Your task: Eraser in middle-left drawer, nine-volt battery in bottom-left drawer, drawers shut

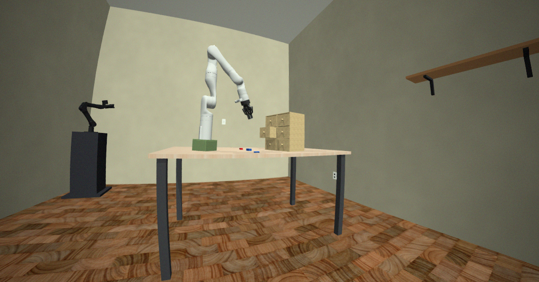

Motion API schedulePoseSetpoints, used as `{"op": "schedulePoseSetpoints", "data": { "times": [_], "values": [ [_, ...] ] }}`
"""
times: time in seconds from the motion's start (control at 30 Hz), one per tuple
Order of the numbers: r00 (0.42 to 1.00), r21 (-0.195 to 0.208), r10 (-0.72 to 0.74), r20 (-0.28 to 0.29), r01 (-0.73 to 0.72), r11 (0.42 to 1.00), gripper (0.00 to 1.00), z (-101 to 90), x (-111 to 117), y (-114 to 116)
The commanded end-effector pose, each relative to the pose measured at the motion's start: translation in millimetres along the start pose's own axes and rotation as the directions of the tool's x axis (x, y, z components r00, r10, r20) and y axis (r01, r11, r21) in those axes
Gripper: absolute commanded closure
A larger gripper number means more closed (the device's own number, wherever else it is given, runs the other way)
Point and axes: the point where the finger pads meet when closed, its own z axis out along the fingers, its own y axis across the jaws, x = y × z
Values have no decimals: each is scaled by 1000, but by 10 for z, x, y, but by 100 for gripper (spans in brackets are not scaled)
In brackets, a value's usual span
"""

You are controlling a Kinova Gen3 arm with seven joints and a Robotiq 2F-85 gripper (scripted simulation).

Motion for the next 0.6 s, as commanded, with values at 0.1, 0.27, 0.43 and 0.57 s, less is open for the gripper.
{"op": "schedulePoseSetpoints", "data": {
  "times": [0.1,0.27,0.43,0.57],
  "values": [
    [1000,14,-1,-25,2,1000,67,-88,-21,-32],
    [998,13,-1,-56,2,1000,67,-149,-4,-30],
    [996,14,0,-93,2,1000,67,-225,17,-31],
    [993,15,0,-122,1,1000,67,-284,34,-31]
  ]
}}
